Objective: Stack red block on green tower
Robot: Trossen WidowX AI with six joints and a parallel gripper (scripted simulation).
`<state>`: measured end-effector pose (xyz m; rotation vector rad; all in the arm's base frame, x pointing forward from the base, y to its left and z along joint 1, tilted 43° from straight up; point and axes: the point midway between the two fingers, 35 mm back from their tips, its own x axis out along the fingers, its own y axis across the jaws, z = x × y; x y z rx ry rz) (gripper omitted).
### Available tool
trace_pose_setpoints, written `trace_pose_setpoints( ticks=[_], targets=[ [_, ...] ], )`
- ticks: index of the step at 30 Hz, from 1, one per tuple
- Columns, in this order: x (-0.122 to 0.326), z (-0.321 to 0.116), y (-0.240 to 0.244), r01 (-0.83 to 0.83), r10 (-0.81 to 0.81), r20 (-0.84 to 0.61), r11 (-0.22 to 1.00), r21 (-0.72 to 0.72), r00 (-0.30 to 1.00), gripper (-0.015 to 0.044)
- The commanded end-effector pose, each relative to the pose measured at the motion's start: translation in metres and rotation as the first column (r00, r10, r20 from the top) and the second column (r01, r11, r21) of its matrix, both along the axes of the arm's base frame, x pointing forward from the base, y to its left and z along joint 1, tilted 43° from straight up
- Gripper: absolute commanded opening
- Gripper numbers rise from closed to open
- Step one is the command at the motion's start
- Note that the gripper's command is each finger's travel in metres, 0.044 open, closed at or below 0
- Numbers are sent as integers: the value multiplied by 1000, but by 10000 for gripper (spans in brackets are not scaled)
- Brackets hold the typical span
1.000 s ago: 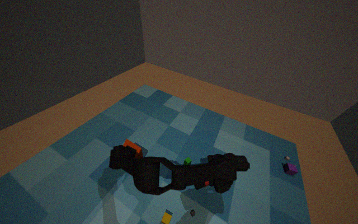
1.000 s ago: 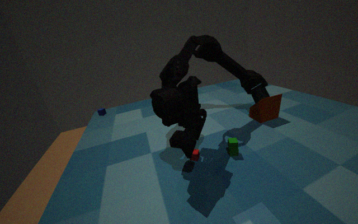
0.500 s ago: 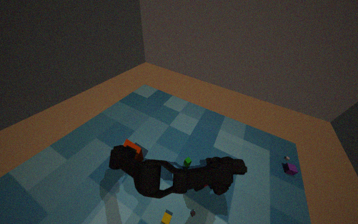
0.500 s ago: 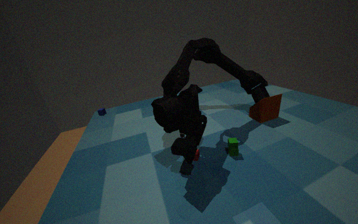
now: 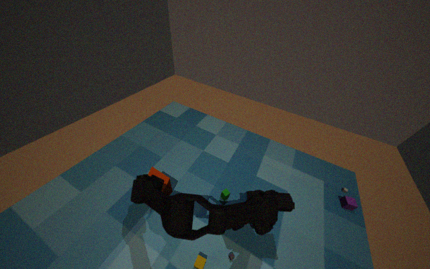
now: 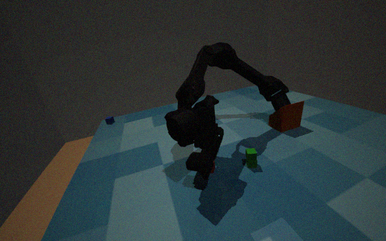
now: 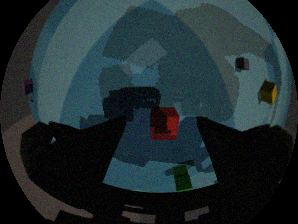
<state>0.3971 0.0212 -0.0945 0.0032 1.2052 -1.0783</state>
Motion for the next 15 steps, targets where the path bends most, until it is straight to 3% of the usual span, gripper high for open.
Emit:
trace_pose_setpoints(
  ticks=[1, 6, 15],
  targets=[
    [0, -1, -1, -5, 5, -3, 1000, -5, 1000, 440],
    [0, 0, 0, -5, 5, -3, 1000, -5, 1000, 440],
    [0, 0, 0, -5, 5, -3, 1000, -5, 1000, 204]
  ],
)
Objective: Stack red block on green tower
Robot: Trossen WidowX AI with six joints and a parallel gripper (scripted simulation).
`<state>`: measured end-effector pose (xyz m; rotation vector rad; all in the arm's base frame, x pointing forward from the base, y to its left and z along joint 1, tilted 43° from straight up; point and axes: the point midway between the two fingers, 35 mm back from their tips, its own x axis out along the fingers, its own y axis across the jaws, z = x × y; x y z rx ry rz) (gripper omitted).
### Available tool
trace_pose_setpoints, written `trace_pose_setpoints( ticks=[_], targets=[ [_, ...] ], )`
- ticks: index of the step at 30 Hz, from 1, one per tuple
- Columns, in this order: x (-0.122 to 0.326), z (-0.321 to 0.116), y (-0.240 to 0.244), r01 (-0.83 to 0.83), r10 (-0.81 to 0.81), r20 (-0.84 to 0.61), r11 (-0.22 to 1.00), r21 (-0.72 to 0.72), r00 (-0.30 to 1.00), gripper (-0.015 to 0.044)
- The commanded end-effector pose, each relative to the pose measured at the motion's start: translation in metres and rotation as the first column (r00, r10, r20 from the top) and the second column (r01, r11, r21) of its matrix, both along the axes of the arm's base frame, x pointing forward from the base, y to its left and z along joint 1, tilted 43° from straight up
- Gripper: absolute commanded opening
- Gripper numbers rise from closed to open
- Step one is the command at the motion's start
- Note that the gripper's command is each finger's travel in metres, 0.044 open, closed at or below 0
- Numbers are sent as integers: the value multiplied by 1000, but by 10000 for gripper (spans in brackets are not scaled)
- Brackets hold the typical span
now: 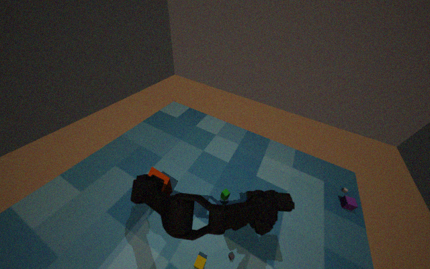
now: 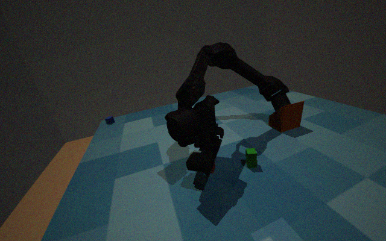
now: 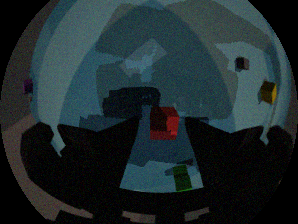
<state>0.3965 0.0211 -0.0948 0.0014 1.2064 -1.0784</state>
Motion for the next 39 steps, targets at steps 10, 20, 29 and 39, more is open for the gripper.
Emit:
trace_pose_setpoints(
  ticks=[10, 20, 29, 39],
  targets=[
    [0, 0, 0, -5, 5, -1, 1000, -4, 1000, 59],
    [2, 23, 22, -5, 5, -1, 1000, -3, 1000, 0],
    [3, 54, 50, -5, 5, -1, 1000, -1, 1000, 0],
    [5, 85, 77, -5, 5, -2, 1000, 1, 1000, 0]
  ],
)
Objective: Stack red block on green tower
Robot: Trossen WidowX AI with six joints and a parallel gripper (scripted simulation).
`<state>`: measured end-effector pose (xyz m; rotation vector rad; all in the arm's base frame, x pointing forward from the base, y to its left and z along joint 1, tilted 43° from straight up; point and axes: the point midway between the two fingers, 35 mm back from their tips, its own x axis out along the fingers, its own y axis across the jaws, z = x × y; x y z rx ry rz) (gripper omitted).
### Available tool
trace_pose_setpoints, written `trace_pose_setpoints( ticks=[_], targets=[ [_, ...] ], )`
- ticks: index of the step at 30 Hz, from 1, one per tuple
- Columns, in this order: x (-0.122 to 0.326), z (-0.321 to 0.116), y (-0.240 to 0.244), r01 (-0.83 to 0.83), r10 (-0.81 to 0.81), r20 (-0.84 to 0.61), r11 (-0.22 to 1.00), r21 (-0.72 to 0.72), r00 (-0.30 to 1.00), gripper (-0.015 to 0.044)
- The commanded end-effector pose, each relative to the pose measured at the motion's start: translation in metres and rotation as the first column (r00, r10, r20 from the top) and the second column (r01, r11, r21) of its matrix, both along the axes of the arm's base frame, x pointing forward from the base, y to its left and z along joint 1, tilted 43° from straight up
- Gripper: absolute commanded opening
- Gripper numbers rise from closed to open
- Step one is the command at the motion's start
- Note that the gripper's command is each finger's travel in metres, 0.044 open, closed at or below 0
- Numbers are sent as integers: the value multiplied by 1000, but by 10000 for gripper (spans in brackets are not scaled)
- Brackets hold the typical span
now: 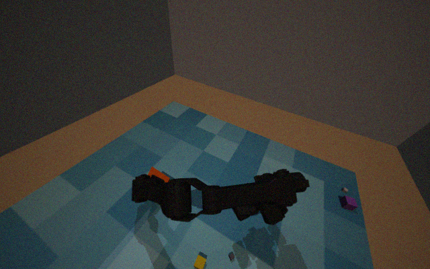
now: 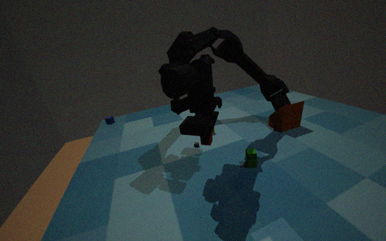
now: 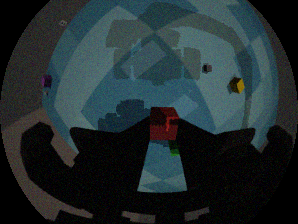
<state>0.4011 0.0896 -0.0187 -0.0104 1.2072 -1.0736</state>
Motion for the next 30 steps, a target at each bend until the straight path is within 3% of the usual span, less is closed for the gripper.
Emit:
trace_pose_setpoints(
  ticks=[1, 11, 30],
  targets=[
    [1, 11, 11, 5, -5, 3, 1000, 6, 1000, 0],
    [-1, 12, 13, 4, -4, 3, 1000, 6, 1000, 0],
    [-67, -3, 41, -2, 2, -1, 1000, 15, 1000, 0]
  ],
)
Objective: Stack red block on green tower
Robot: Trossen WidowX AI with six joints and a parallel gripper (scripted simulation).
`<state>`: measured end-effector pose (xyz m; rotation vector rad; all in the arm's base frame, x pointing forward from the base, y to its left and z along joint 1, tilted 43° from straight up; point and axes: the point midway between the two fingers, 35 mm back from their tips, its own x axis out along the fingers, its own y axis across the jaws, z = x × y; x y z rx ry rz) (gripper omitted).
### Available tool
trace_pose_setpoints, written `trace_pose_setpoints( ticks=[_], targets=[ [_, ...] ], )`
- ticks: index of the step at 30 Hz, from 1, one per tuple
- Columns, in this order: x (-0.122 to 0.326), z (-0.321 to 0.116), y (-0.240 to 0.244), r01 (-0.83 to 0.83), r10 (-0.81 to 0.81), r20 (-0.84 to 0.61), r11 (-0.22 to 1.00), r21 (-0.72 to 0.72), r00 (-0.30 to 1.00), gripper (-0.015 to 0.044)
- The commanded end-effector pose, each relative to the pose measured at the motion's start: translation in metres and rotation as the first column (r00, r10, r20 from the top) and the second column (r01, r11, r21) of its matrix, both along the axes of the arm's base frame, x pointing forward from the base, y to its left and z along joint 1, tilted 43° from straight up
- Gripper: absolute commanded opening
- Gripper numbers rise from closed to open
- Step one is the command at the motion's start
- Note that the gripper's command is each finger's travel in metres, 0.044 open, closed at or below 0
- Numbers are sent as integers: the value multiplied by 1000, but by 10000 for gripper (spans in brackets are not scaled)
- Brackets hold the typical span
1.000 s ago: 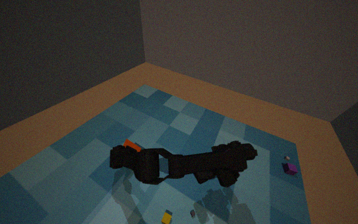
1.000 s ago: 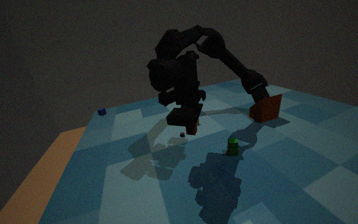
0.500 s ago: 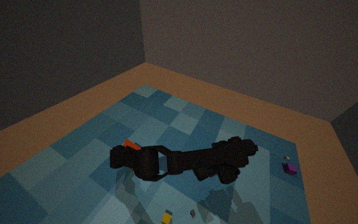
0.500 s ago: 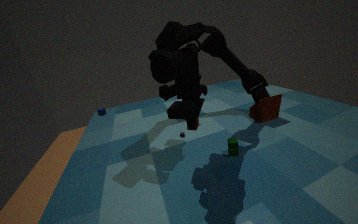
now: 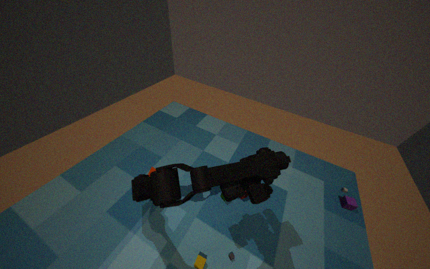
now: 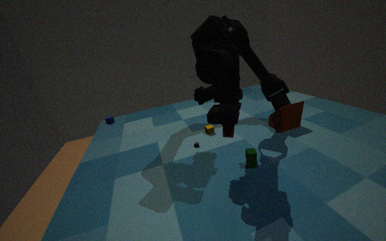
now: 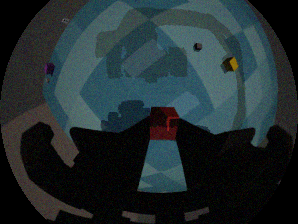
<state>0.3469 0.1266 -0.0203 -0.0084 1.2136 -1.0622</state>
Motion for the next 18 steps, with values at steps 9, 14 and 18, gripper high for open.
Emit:
trace_pose_setpoints(
  ticks=[9, 14, 18],
  targets=[
    [-48, -9, 11, 9, -9, -1, 1000, 3, 1000, 0],
    [-66, -12, 12, 11, -11, -2, 1000, 0, 1000, 0],
    [-66, -15, 11, 11, -11, -2, 1000, 0, 1000, 0]
  ],
)
